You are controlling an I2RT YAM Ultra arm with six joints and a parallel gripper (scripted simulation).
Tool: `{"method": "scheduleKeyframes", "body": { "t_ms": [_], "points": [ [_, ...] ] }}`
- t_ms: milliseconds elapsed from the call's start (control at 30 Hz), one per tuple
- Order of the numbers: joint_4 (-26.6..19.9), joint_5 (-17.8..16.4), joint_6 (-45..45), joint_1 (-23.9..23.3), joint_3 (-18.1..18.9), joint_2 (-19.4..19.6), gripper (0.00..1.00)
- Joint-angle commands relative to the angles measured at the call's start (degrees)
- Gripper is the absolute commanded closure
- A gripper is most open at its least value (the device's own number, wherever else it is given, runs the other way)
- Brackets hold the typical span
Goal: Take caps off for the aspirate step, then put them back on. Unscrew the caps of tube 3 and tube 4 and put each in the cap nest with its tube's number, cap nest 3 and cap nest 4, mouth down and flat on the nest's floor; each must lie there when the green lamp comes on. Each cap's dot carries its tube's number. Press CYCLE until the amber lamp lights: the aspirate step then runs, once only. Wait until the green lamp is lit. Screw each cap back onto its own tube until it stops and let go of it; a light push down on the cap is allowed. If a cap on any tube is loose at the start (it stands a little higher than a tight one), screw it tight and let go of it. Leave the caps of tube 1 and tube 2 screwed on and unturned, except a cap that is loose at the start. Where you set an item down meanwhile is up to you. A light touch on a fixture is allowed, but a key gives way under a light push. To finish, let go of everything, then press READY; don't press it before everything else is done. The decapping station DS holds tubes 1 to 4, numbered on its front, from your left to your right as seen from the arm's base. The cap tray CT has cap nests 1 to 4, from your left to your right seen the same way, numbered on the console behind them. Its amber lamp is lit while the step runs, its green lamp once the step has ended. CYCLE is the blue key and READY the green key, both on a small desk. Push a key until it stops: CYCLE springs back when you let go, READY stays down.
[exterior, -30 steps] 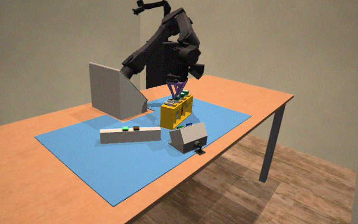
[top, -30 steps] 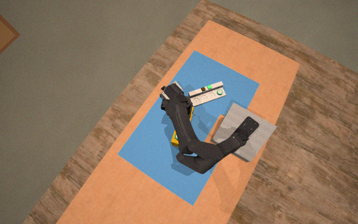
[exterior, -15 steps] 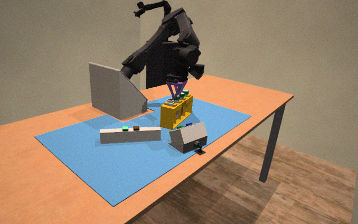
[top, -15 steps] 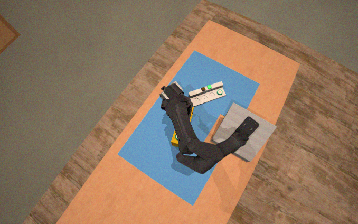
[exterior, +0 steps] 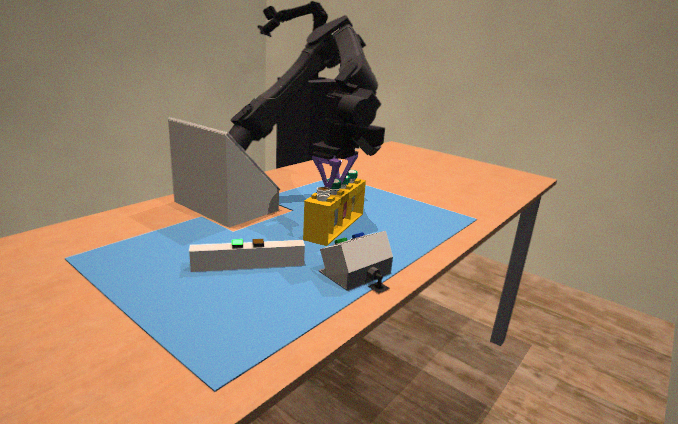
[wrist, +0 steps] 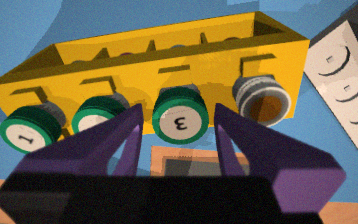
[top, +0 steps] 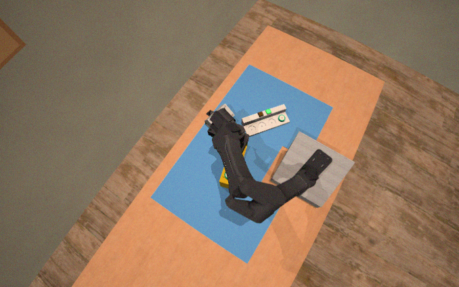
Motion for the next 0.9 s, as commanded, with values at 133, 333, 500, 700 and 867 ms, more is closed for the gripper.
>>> {"method": "scheduleKeyframes", "body": {
  "t_ms": [133, 333, 500, 700, 867],
  "points": [
    [0.5, -0.1, 1.6, -0.3, 0.1, -0.1, 1.0],
    [0.5, -0.1, 1.6, -0.3, 0.1, -0.1, 1.0],
    [0.5, -0.1, 1.6, -0.3, 0.1, -0.1, 1.0],
    [0.6, -0.1, 7.4, -0.3, 0.1, -0.1, 1.0],
    [0.7, -0.1, 17.0, -0.2, 0.0, -0.1, 1.0]
  ]
}}
